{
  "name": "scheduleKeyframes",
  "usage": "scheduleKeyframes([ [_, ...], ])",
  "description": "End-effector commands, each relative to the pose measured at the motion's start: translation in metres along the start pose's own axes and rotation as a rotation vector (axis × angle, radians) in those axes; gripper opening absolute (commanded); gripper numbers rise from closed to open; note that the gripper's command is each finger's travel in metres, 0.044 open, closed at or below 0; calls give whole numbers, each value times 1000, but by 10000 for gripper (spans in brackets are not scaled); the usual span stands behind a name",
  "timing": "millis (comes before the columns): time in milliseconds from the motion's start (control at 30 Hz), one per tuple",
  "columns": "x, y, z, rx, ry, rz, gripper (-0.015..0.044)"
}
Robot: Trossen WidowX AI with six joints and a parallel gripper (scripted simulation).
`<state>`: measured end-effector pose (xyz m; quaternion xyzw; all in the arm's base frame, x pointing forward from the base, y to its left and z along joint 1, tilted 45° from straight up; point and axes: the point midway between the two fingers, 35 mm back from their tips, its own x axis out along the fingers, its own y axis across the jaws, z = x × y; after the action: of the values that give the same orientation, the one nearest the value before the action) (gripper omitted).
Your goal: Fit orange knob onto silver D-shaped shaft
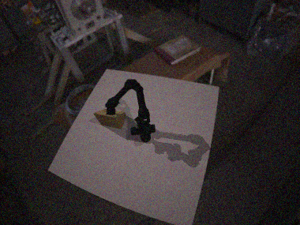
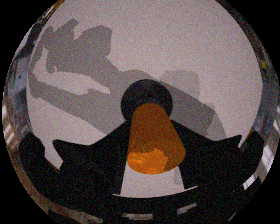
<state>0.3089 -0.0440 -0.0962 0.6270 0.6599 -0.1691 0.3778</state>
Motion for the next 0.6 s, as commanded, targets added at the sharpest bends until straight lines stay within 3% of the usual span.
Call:
scheduleKeyframes([
  [0, 1, 0, 0, 3, 3, 4, 0],
  [567, -4, 1, 0, -7, 3, 4, 0],
])
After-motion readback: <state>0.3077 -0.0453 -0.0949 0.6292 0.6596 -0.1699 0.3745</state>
